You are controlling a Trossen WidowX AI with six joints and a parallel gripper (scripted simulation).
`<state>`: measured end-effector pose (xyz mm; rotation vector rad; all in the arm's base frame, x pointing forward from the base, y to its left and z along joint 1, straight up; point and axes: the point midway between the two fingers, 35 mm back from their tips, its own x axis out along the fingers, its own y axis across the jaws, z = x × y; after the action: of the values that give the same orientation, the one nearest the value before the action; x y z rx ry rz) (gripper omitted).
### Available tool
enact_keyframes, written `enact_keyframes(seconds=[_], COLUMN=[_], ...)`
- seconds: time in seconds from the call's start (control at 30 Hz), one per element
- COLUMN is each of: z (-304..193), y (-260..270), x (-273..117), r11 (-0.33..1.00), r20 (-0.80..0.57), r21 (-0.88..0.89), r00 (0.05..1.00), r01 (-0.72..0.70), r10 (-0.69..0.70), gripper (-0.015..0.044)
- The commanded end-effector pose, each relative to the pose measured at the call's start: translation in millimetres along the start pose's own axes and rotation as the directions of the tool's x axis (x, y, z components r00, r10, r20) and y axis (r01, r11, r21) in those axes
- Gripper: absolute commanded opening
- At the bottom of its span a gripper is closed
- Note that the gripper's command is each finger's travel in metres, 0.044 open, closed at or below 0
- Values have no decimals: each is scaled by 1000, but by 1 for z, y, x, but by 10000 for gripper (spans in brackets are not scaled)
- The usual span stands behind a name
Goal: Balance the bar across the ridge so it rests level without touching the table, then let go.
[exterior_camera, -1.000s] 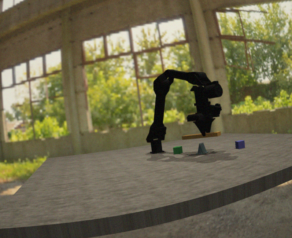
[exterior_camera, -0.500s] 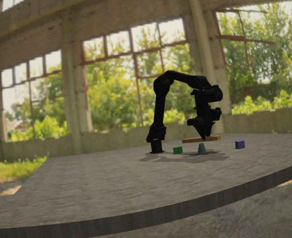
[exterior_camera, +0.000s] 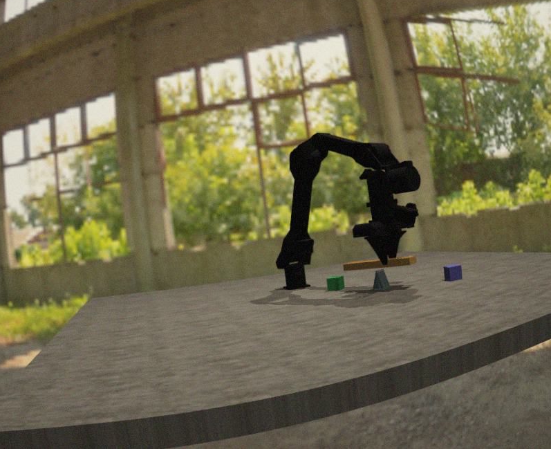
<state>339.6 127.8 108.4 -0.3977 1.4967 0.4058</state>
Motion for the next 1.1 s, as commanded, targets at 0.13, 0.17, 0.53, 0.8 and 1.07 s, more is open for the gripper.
enact_keyframes(seconds=[0.13, 0.17, 0.53, 0.8, 1.07], z=[0, 0, 0, 0, 0], y=[0, 0, 0, 0, 0], x=[1, 1, 2, 2, 3], r11=[1000, 1000, 1000, 1000, 1000], r20=[1, 1, 1, 1, 1], r21=[6, 6, 6, 6, 6], r00=[1000, 1000, 1000, 1000, 1000], r01=[2, 2, 2, 2, 2], r10=[-2, -2, -2, -2, -2], gripper=[0, 0, 0, 0, 0])
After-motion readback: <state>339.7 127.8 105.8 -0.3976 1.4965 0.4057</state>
